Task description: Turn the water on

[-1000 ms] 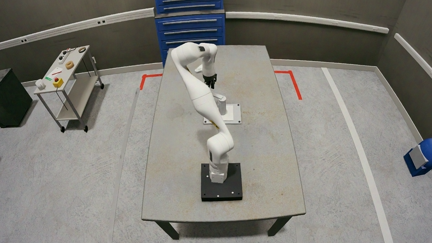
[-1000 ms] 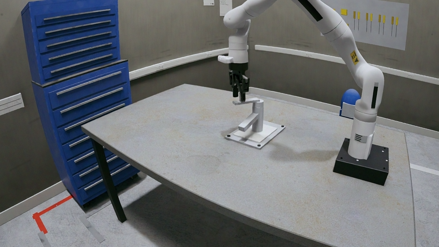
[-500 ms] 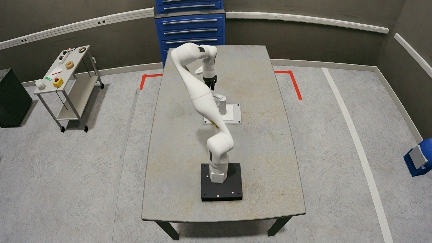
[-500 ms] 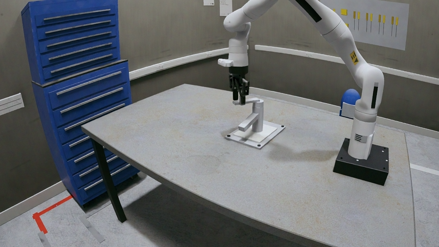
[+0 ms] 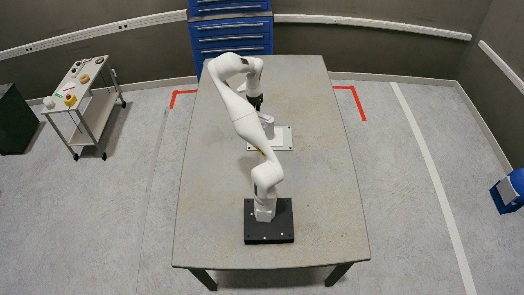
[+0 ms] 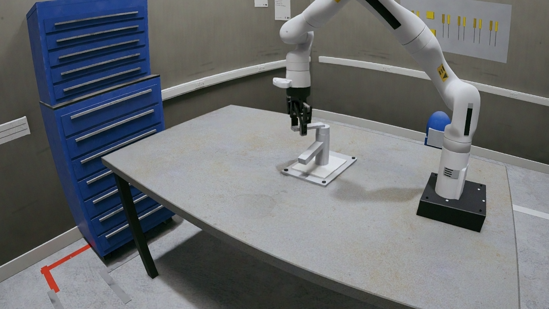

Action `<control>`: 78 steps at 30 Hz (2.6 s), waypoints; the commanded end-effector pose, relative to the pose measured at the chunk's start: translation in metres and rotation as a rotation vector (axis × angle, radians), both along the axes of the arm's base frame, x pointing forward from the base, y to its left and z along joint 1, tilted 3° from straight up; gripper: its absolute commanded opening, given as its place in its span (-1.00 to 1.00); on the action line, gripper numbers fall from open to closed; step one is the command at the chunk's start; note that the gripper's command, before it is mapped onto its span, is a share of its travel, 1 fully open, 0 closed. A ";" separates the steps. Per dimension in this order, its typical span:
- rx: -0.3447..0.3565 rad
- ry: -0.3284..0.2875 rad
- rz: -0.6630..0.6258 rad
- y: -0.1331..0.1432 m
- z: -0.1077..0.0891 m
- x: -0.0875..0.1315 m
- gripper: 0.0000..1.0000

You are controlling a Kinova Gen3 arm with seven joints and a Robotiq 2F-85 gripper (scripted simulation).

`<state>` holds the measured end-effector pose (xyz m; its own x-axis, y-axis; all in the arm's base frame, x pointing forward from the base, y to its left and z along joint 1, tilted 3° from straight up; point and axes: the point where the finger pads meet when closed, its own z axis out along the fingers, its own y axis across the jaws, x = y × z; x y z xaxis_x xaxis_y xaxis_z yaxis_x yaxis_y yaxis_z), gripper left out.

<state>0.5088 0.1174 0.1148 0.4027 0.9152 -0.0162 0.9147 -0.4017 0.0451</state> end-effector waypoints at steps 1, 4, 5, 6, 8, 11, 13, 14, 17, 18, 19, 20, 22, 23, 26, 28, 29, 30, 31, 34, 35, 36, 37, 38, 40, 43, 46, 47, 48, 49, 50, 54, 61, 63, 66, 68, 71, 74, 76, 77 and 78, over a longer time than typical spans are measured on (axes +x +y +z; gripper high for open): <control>0.000 0.000 -0.001 -0.001 -0.001 0.000 0.37; 0.000 0.000 -0.001 -0.001 -0.003 0.000 0.37; 0.000 0.000 -0.001 -0.001 -0.003 0.000 0.37; 0.000 0.000 -0.001 -0.001 -0.003 0.000 0.37; 0.000 0.000 -0.001 -0.001 -0.004 0.000 0.37; 0.000 0.000 -0.001 -0.001 -0.004 0.000 0.37; 0.000 0.000 -0.001 -0.001 -0.004 0.000 0.37; 0.000 0.000 -0.001 -0.001 -0.004 0.000 0.37; 0.000 0.000 -0.001 -0.001 -0.004 0.000 0.37; 0.000 0.000 -0.001 -0.001 -0.004 0.000 0.37; 0.000 0.000 -0.001 -0.001 -0.004 0.000 0.37; 0.000 0.000 -0.001 -0.001 -0.004 0.000 0.37; 0.000 0.000 -0.001 -0.001 -0.004 0.000 0.37; 0.000 0.000 -0.001 -0.001 -0.004 0.000 0.37; 0.000 0.000 -0.001 -0.001 -0.004 0.000 0.37; 0.000 0.000 -0.001 -0.001 -0.004 0.000 0.37; 0.000 0.000 -0.001 -0.001 -0.004 0.000 0.37; 0.000 0.000 -0.001 -0.001 -0.004 0.000 0.37; 0.000 0.000 -0.001 -0.001 -0.004 0.000 0.37; 0.000 0.000 -0.001 -0.001 -0.004 0.000 0.37; 0.000 0.000 -0.001 -0.001 -0.004 0.000 0.37; 0.000 0.000 -0.001 -0.001 -0.004 0.000 0.37; 0.000 0.000 -0.001 -0.001 -0.004 0.000 0.37; 0.000 0.000 -0.001 -0.001 -0.004 0.000 0.37; 0.000 0.000 -0.001 -0.001 -0.004 0.000 0.37; 0.000 0.000 -0.001 -0.001 -0.004 0.000 0.37; 0.000 0.000 -0.001 -0.001 -0.004 0.000 0.37; 0.000 0.000 -0.001 -0.001 -0.004 0.000 0.37; 0.000 0.000 -0.001 -0.001 -0.004 0.000 0.37; 0.000 0.000 -0.001 -0.001 -0.004 0.000 0.37; 0.000 0.000 -0.001 -0.001 -0.004 0.000 0.37; 0.000 0.000 -0.001 -0.001 -0.004 0.000 -0.80; 0.000 0.000 -0.001 -0.001 -0.004 0.000 -0.80; 0.000 0.000 -0.001 -0.001 -0.004 0.000 -0.80; 0.000 0.000 -0.001 -0.001 -0.004 0.000 -0.80; 0.000 0.000 -0.001 -0.001 -0.004 0.000 -0.80; 0.000 0.000 -0.001 -0.001 -0.004 0.000 -0.80; 0.000 0.000 -0.001 -0.001 -0.004 0.000 -0.80; 0.000 0.000 -0.001 -0.001 -0.004 0.000 -0.80; 0.000 0.000 -0.001 -0.001 -0.004 0.000 -0.80; 0.000 0.000 -0.001 -0.001 -0.004 0.000 -0.80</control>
